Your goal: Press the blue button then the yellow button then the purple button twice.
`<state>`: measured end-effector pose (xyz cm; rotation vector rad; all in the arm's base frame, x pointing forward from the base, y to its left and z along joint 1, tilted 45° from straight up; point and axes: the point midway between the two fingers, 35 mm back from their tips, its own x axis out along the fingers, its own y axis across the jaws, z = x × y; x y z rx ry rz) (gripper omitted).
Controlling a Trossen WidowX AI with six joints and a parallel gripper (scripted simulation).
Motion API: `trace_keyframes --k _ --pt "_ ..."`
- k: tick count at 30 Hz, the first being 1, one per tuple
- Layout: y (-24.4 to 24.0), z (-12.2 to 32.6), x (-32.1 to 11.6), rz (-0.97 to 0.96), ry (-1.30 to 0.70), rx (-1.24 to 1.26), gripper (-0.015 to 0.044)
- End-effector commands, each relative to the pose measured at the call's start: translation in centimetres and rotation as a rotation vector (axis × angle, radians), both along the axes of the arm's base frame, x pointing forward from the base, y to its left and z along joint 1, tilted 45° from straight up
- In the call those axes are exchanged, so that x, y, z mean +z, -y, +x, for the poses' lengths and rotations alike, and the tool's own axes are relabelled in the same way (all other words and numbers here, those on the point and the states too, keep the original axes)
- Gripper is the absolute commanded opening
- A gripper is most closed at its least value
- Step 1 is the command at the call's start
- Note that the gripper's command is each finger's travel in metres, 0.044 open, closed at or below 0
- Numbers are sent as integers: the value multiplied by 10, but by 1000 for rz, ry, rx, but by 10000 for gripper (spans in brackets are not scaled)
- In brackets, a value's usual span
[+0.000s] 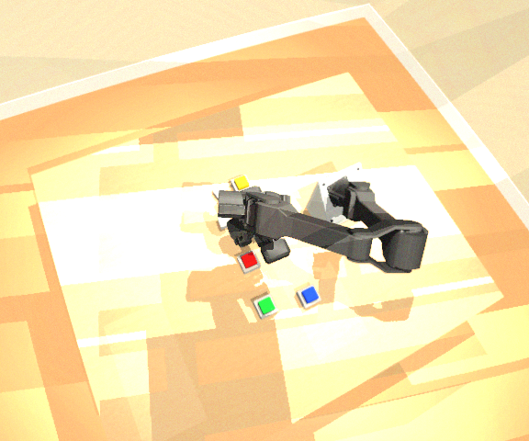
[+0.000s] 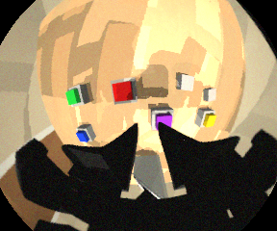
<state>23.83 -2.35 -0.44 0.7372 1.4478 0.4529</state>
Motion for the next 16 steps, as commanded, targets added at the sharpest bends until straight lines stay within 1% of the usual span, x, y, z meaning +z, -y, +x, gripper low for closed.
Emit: trace_keyframes --k 1,4,7,8,10,16 --pt "-28 26 58 -8 20 4 230" --pt "-54 33 101 -1 23 5 309" --pt "-81 29 143 14 25 8 387" --pt "-90 26 157 20 25 9 400" --pt "-97 23 168 26 26 11 400" --pt "-97 23 168 26 26 11 400"
